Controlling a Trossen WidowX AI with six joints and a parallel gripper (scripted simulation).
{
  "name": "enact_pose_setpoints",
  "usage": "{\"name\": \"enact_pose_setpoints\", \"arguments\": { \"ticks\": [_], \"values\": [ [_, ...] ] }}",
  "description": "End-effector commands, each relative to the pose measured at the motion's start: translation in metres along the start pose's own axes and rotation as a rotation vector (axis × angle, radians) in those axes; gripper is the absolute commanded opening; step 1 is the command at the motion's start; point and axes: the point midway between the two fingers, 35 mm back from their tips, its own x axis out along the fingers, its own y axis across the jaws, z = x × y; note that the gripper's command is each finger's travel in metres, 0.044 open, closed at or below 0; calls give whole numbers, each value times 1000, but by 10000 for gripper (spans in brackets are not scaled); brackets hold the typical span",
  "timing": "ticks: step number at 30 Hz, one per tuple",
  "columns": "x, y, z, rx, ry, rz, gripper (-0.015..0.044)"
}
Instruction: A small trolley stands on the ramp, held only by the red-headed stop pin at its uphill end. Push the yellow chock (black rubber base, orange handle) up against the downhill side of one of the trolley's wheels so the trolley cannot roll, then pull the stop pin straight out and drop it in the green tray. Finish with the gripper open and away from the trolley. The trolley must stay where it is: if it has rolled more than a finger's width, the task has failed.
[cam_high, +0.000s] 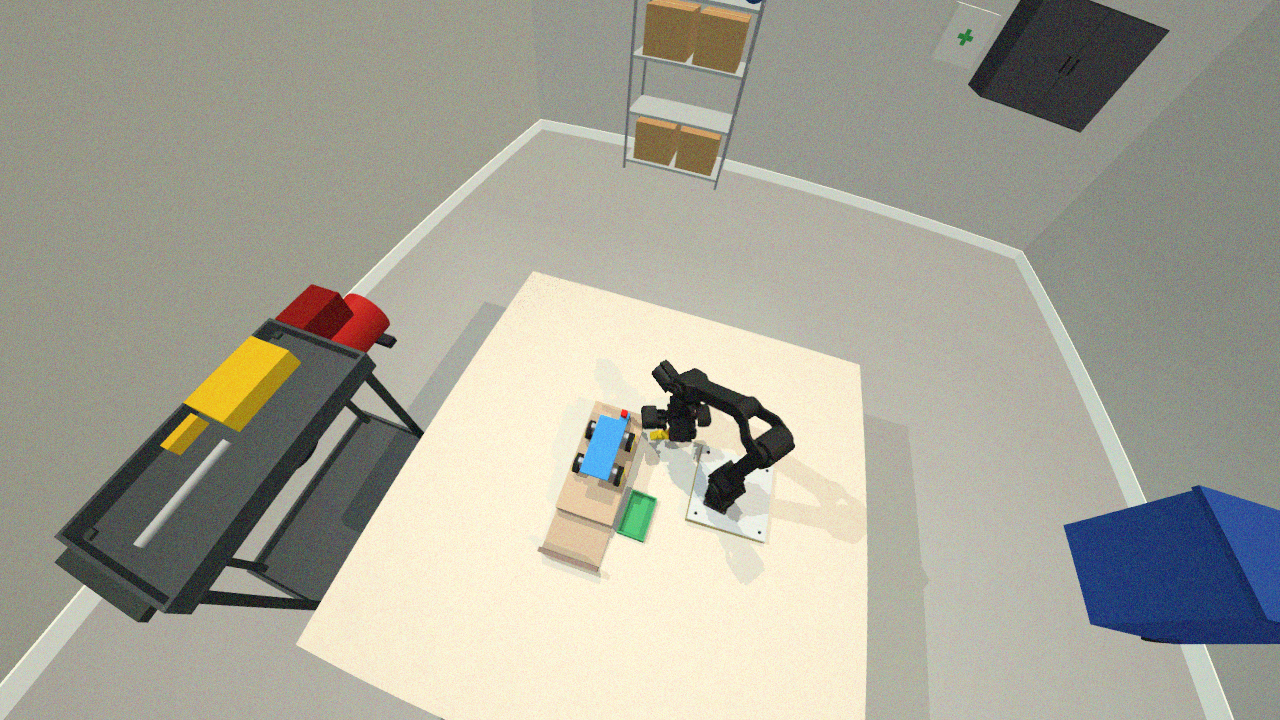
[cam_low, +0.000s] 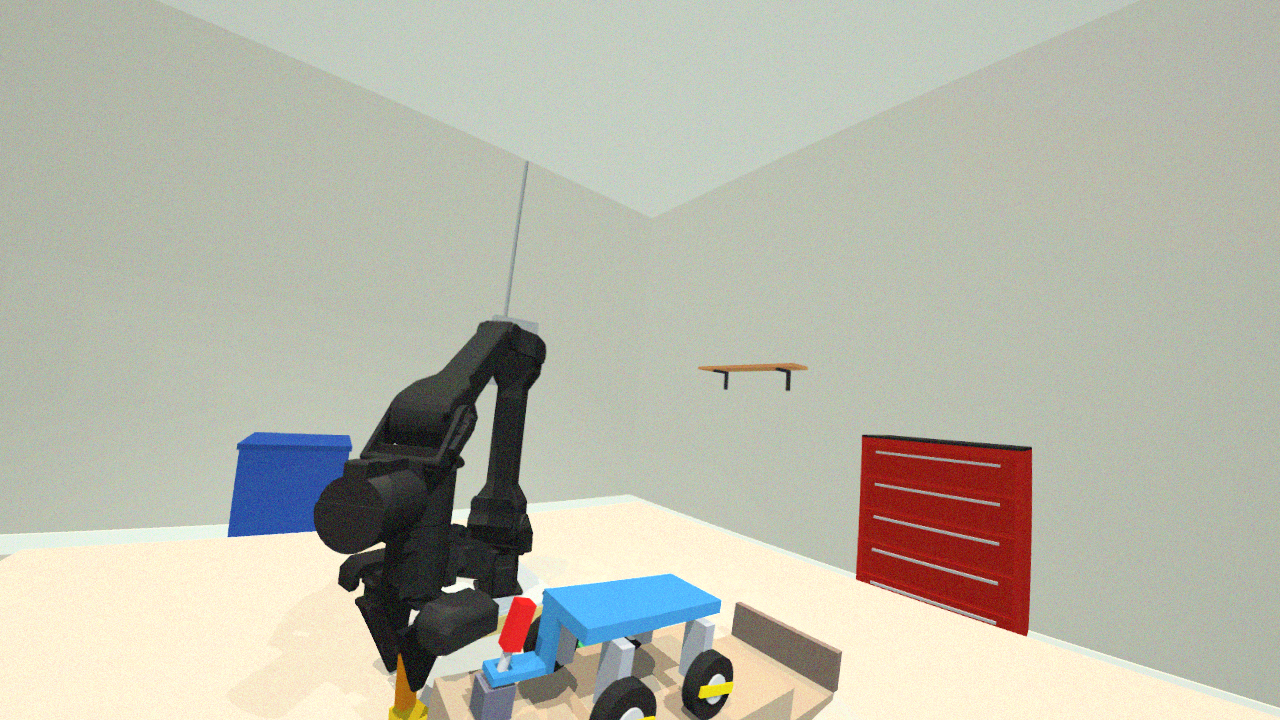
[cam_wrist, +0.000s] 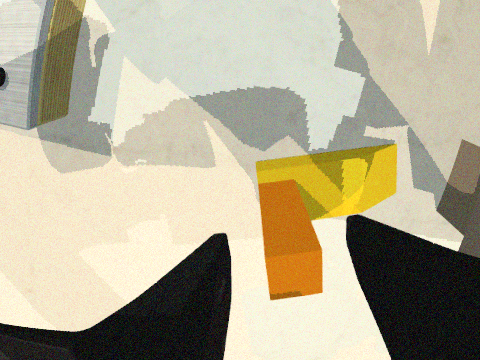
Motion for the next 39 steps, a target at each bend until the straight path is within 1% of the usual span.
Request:
{"name": "enact_pose_setpoints", "arguments": {
  "ticks": [1, 9, 14, 20, 21, 39],
  "values": [
    [7, 1, 2, -3, -8, 2, 190],
    [16, 1, 2, -3, -8, 2, 190],
    [13, 0, 1, 0, -3, 2, 59],
    [13, 0, 1, 0, -3, 2, 19],
    [12, 0, 1, 0, -3, 2, 0],
    [-59, 1, 0, -3, -8, 1, 0]
  ]
}}
